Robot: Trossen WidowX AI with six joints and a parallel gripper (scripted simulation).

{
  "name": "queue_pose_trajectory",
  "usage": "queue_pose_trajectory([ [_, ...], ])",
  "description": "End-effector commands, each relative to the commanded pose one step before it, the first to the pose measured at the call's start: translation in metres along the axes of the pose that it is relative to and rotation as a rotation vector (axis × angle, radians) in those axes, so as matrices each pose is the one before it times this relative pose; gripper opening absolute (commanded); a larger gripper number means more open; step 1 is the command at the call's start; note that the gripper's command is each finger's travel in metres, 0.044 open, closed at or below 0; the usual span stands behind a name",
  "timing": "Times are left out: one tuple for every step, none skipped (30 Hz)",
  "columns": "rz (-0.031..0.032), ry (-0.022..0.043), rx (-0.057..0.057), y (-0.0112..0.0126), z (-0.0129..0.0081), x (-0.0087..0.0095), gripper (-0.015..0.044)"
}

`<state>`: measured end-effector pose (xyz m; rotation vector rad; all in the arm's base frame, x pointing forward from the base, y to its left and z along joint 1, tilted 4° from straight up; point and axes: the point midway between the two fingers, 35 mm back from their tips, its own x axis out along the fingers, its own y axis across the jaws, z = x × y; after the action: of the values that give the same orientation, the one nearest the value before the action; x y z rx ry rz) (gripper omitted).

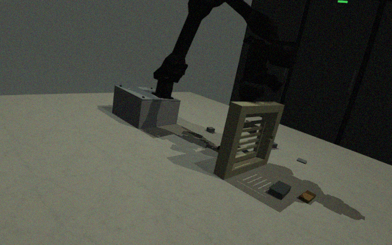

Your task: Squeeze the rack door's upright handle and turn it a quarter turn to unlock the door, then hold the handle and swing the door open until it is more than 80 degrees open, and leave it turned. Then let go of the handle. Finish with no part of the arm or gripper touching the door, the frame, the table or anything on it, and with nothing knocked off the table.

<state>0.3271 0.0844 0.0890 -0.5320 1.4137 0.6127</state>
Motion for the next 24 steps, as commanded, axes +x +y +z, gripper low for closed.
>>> queue_pose_trajectory([
  [0.00023,0.00495,-0.2040,-0.00005,-0.00122,0.00131,0.0022],
  [0.00001,0.00001,-0.0493,0.00000,0.00000,0.00000,0.0022],
  [0.00000,-0.00001,-0.0493,0.00000,0.00000,0.00000,0.0022],
  [0.00000,-0.00001,-0.0493,0.00000,0.00000,0.00000,0.0022],
  [0.00000,-0.00001,-0.0493,0.00000,0.00000,0.00000,0.0022],
  [0.00000,-0.00001,-0.0493,0.00000,0.00000,0.00000,0.0022],
  [0.00000,-0.00001,-0.0493,0.00000,0.00000,0.00000,0.0022],
  [0.00000,0.00000,-0.0493,0.00000,0.00000,0.00000,0.0022],
  [0.00001,0.00000,-0.0493,0.00000,0.00000,0.00000,0.0022],
  [0.00001,0.00000,-0.0493,0.00000,0.00000,0.00000,0.0022],
  [0.00001,0.00000,-0.0493,0.00000,0.00000,0.00000,0.0022],
  [0.00001,0.00000,-0.0493,0.00000,0.00000,0.00000,0.0022],
  [0.00001,0.00000,-0.0493,0.00000,0.00000,0.00000,0.0022],
  [0.00001,0.00000,-0.0493,0.00000,0.00000,0.00000,0.0022],
  [0.00002,0.00001,-0.0493,0.00000,0.00000,0.00001,0.0022],
  [0.00003,0.00001,-0.0493,0.00000,0.00000,0.00001,0.0022],
  [0.00004,0.00001,-0.0493,0.00000,0.00000,0.00001,0.0022],
  [0.00004,0.00001,-0.0493,0.00000,0.00000,0.00001,0.0022],
  [0.00004,0.00001,-0.0493,0.00000,0.00000,0.00001,0.0022],
  [0.00004,0.00000,-0.0493,0.00000,0.00000,0.00001,0.0022],
  [0.00004,0.00000,-0.0493,0.00000,0.00000,0.00001,0.0022],
  [0.00003,0.00000,-0.0405,0.00000,0.00000,0.00001,0.0022],
  [0.00002,0.00000,-0.0243,0.00000,0.00000,0.00000,0.0022],
  [0.00001,0.00000,-0.0081,0.00000,0.00000,0.00000,0.0022],
])
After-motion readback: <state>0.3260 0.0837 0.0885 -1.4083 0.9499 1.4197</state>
